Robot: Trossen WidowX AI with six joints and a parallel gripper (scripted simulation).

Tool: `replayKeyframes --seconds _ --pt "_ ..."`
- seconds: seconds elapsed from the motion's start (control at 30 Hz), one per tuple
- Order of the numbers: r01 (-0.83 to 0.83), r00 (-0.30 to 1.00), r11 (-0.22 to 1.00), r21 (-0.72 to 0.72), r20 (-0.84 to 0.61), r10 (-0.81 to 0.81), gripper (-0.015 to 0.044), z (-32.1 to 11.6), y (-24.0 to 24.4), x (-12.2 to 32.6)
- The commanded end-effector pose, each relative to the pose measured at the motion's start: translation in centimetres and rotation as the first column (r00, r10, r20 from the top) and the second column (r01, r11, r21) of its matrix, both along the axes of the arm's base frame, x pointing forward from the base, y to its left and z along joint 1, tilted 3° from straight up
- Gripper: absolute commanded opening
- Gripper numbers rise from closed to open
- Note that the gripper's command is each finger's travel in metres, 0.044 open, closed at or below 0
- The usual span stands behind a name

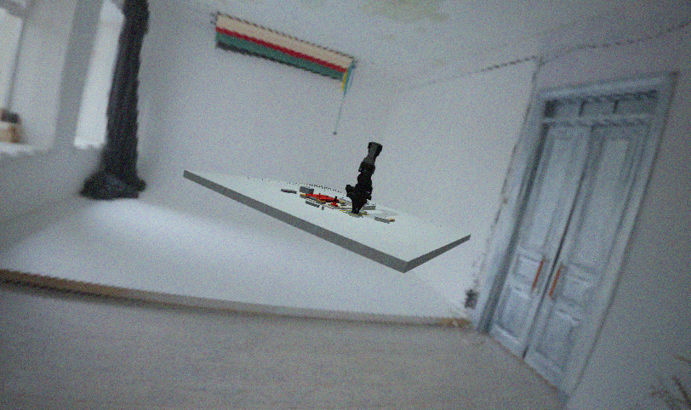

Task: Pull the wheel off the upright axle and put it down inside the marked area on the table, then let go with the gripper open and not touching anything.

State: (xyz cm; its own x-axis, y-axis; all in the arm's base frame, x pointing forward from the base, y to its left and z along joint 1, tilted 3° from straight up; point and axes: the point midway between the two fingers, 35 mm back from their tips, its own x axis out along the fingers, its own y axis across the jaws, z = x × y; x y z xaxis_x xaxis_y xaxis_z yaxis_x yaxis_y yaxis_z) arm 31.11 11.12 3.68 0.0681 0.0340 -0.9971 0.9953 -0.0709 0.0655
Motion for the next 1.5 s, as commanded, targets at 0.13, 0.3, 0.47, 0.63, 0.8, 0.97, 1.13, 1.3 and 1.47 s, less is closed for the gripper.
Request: replayKeyframes --seconds 0.13,0.3,0.47,0.63,0.8,0.97,1.13,1.3,1.47 --pt "0.003 1.0 1.0 -0.002 0.003 -0.003 0.03 3.6 0.0 -0.1" --pt "0.005 1.0 1.0 -0.003 0.005 -0.005 0.03 6.0 -0.2 -0.4" --pt "0.0 1.0 1.0 -0.002 -0.002 0.0 0.0405 6.3 -0.7 -2.1" --pt "0.003 1.0 1.0 -0.004 -0.001 -0.003 0.044 8.5 -2.1 -5.8" --pt "0.005 1.0 1.0 -0.005 -0.001 -0.005 0.044 9.9 -3.2 -9.1" --pt "0.005 1.0 1.0 -0.005 -0.001 -0.005 0.044 9.9 -3.3 -9.2" --pt "0.005 1.0 1.0 -0.005 -0.001 -0.005 0.044 9.9 -3.3 -9.2" --pt "0.005 1.0 1.0 -0.005 -0.001 -0.005 0.044 9.9 -3.3 -9.2" --pt "0.005 1.0 1.0 -0.005 -0.001 -0.005 0.044 9.9 -3.3 -9.2"
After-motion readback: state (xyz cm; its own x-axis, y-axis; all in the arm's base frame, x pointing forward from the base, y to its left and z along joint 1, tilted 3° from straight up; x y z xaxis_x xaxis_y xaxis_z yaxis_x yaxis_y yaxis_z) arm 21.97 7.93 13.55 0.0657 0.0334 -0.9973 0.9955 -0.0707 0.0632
